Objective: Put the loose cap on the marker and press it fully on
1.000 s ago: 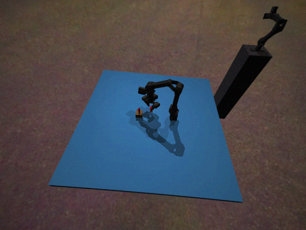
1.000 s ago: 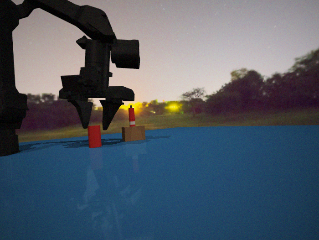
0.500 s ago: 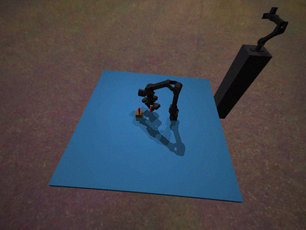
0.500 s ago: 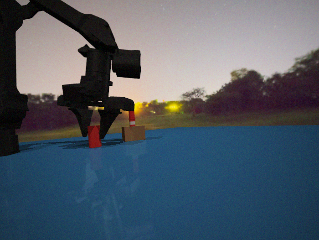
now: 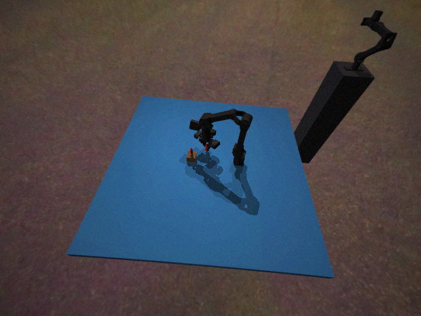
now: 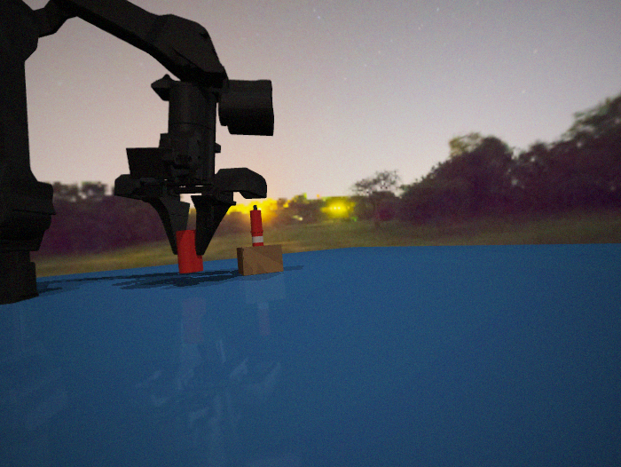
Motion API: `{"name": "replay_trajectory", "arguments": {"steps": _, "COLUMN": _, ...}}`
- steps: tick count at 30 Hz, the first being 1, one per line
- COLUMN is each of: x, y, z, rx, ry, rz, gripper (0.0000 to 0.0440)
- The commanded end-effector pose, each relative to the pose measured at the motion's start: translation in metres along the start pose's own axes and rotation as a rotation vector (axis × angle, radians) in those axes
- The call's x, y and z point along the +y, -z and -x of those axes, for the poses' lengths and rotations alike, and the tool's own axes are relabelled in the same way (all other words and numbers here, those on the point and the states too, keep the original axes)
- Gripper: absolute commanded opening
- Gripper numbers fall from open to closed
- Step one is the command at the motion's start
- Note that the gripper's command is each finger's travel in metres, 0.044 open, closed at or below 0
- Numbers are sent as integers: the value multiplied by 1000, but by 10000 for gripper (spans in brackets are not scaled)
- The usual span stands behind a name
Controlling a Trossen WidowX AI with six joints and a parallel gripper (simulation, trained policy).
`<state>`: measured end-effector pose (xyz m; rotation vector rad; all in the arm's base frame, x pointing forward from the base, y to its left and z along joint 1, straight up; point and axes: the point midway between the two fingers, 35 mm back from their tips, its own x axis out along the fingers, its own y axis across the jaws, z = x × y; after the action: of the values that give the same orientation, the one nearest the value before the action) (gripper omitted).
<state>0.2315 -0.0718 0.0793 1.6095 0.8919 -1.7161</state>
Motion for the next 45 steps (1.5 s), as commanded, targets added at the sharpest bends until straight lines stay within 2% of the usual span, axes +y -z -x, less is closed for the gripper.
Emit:
{"name": "replay_trajectory", "arguments": {"steps": 1, "x": 7, "y": 1, "z": 15, "rx": 5, "ry": -45, "rz": 6, "gripper": 34}}
{"name": "replay_trajectory", "arguments": {"steps": 19, "x": 24, "y": 11, "z": 60, "rx": 54, "ry": -148, "rz": -8, "gripper": 27}}
{"name": "replay_trajectory", "arguments": {"steps": 34, "x": 33, "y": 45, "z": 96, "rx": 101, "ry": -185, "rz": -22, "gripper": 15}}
{"name": "replay_trajectory", "arguments": {"steps": 45, "x": 33, "y": 78, "z": 112, "rx": 113, "ry": -166, "rz": -21, "gripper": 2}}
